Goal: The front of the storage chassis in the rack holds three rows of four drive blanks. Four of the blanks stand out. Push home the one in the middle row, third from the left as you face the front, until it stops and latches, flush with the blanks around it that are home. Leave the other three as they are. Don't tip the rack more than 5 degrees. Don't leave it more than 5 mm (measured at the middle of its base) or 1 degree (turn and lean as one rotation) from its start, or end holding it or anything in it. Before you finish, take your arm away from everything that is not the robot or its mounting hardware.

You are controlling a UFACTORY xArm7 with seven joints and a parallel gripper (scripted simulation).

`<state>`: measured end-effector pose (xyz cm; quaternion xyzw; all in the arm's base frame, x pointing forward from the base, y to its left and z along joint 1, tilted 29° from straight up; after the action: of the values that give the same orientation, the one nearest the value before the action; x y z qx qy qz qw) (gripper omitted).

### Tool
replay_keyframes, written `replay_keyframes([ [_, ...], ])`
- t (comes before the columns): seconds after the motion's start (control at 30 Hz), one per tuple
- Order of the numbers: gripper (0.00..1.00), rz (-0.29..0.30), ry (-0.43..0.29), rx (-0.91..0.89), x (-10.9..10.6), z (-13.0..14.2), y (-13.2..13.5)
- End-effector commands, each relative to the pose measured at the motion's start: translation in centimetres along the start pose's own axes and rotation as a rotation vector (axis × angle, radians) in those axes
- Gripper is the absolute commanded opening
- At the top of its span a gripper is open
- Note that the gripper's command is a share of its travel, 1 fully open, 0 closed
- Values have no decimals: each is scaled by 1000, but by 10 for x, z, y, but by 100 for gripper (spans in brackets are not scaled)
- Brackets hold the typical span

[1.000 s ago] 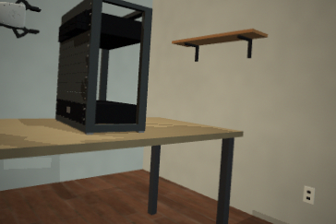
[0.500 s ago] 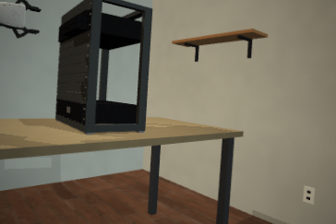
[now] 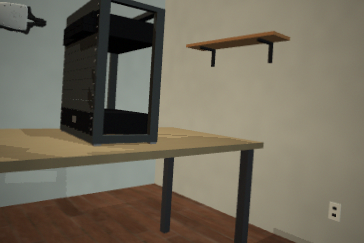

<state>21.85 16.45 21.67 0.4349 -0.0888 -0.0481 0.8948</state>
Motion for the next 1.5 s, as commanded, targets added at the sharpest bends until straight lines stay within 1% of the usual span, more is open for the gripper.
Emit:
replay_keyframes([
  [0.0,0,1,-1,2,0,0,1],
  [0.7,0,1,-1,2,1,-1,2],
  [0.8,0,1,-1,2,8,-5,5],
  [0.9,0,1,-1,2,22,-14,11],
  [0.97,0,1,-1,2,22,-14,11],
  [1.07,0,1,-1,2,37,-24,18],
  [1.17,0,1,-1,2,47,-30,22],
  [1.47,0,1,-1,2,56,-33,25],
])
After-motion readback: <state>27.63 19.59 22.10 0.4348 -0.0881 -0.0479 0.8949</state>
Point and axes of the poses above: the point where the finger pads meet when closed, its own x axis out along the fingers, its own y axis across the jaws, z = x × y, the point moved 10 cm from there along -x, back along the fingers, and after that the axes turned 9 degrees about -x, right-handed, at the moved point
